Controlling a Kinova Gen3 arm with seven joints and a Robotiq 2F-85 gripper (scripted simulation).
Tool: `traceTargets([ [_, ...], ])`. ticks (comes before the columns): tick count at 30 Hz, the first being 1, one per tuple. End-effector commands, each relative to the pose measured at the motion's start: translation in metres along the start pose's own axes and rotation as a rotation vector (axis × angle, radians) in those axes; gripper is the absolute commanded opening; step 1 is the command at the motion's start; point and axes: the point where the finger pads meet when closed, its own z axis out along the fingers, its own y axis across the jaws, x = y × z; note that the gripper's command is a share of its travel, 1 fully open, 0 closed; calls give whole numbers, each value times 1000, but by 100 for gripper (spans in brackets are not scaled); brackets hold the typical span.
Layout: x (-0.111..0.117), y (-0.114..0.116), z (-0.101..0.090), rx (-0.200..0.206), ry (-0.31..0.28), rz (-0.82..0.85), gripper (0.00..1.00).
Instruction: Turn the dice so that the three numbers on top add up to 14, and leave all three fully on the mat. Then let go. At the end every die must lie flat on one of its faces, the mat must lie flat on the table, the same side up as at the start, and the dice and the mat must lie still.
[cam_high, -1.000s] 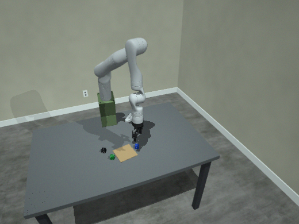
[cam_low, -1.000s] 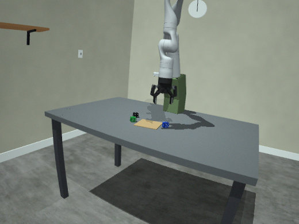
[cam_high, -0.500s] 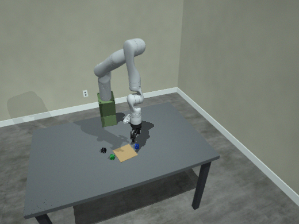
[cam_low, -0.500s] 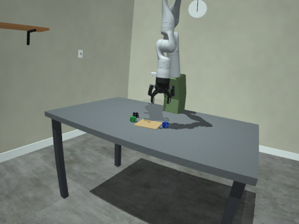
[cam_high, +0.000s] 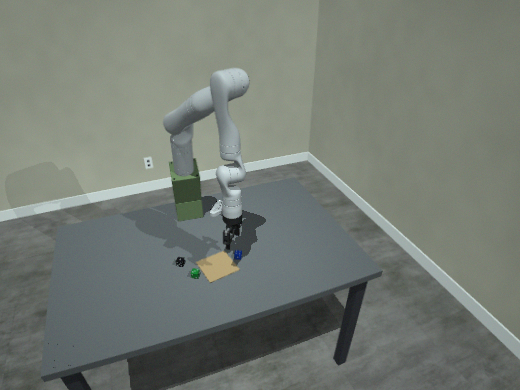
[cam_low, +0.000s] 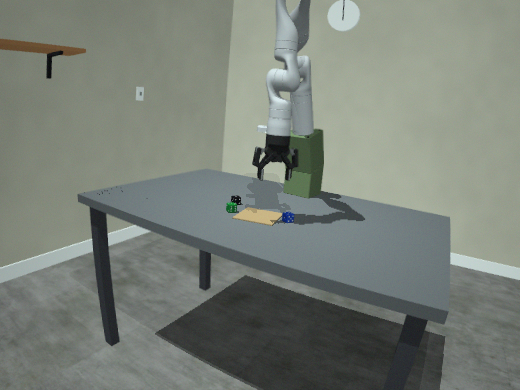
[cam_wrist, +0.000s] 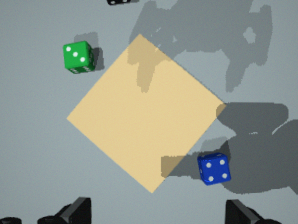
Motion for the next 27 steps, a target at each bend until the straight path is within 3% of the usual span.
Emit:
traceTargets([
  [1,4,-5,0,2,1,14,100],
  [27,22,-22,1,1,3,-10,100],
])
